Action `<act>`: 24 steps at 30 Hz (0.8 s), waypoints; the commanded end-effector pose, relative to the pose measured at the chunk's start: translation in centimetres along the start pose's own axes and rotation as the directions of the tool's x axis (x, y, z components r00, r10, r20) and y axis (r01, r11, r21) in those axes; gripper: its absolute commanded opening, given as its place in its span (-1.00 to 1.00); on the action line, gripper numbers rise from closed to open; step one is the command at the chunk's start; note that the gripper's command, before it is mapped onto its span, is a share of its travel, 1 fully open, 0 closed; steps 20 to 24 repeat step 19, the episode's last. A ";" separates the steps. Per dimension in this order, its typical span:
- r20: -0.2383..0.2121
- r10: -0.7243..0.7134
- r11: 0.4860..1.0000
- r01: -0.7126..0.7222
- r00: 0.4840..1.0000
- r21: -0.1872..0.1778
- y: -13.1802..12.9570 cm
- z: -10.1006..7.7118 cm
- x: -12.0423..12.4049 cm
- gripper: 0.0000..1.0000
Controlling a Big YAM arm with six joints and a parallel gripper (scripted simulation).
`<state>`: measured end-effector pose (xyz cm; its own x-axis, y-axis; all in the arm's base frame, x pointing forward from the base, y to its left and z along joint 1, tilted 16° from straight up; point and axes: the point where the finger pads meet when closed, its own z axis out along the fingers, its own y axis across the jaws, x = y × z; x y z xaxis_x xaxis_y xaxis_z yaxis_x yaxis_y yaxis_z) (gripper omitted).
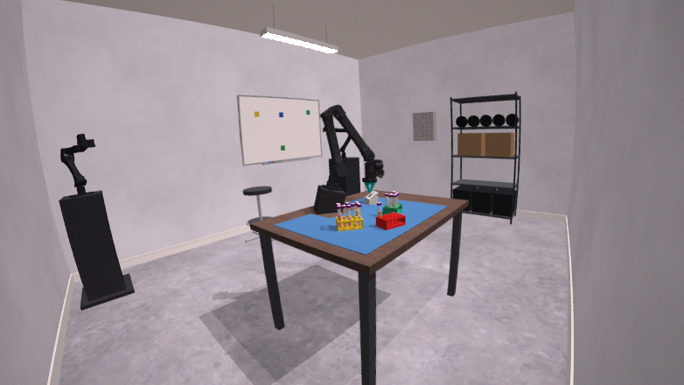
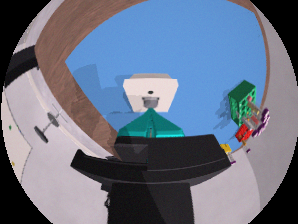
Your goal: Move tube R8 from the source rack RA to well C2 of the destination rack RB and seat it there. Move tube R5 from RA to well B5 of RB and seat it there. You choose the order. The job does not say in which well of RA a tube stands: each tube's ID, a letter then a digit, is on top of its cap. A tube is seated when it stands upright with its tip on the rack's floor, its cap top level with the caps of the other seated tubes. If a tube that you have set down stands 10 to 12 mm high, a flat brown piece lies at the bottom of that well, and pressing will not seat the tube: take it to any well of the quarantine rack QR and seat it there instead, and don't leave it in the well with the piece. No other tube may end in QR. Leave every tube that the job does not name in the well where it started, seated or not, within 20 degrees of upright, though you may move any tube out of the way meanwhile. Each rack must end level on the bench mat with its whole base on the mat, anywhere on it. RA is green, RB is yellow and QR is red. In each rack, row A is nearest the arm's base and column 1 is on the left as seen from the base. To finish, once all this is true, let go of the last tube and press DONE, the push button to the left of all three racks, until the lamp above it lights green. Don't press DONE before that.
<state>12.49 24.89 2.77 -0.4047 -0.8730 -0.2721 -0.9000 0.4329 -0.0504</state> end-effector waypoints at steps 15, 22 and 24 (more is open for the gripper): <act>0.007 -0.008 1.000 0.008 1.000 -0.003 -0.1 1.3 -0.2 -1.00; 0.013 -0.006 1.000 0.006 1.000 -0.002 -0.2 1.4 -0.5 -1.00; 0.013 -0.006 1.000 0.006 1.000 -0.002 -0.2 1.4 -0.5 -1.00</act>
